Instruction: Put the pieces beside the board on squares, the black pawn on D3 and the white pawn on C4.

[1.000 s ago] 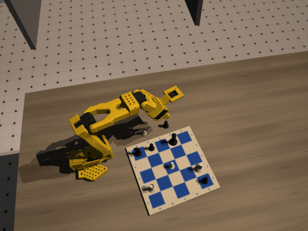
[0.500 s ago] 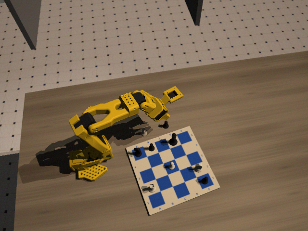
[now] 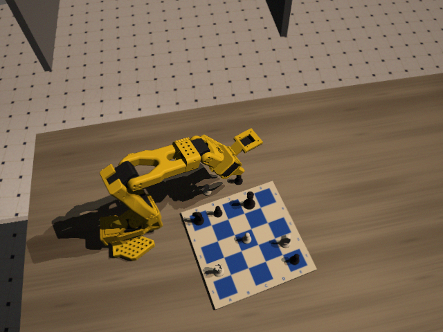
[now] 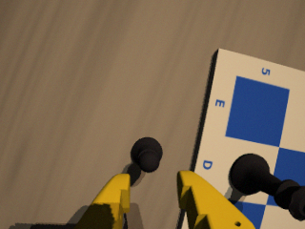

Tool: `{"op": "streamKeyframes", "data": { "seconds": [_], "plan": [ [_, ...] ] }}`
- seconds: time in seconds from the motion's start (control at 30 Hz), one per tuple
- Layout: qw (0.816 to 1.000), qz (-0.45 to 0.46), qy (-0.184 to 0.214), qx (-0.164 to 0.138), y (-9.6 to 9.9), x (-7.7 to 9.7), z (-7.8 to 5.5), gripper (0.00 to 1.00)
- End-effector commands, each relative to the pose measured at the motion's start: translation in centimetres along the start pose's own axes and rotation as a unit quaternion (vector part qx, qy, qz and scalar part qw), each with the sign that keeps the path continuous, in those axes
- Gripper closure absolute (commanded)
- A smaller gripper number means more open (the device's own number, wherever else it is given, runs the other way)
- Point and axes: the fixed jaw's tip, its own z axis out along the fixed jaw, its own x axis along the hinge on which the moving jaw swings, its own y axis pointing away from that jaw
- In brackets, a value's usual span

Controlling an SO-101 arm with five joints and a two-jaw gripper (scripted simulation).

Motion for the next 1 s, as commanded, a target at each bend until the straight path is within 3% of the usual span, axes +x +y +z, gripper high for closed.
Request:
{"op": "streamKeyframes", "data": {
  "seconds": [0.0,0.33,0.97],
  "plan": [
    [1.000,0.002,0.006,-0.002,0.2,0.7,1.0,0.91],
    [1.000,0.002,0.006,-0.002,0.2,2.0,3.1,0.91],
    [1.000,0.002,0.006,-0.002,0.2,2.7,4.3,0.91]
  ]
}}
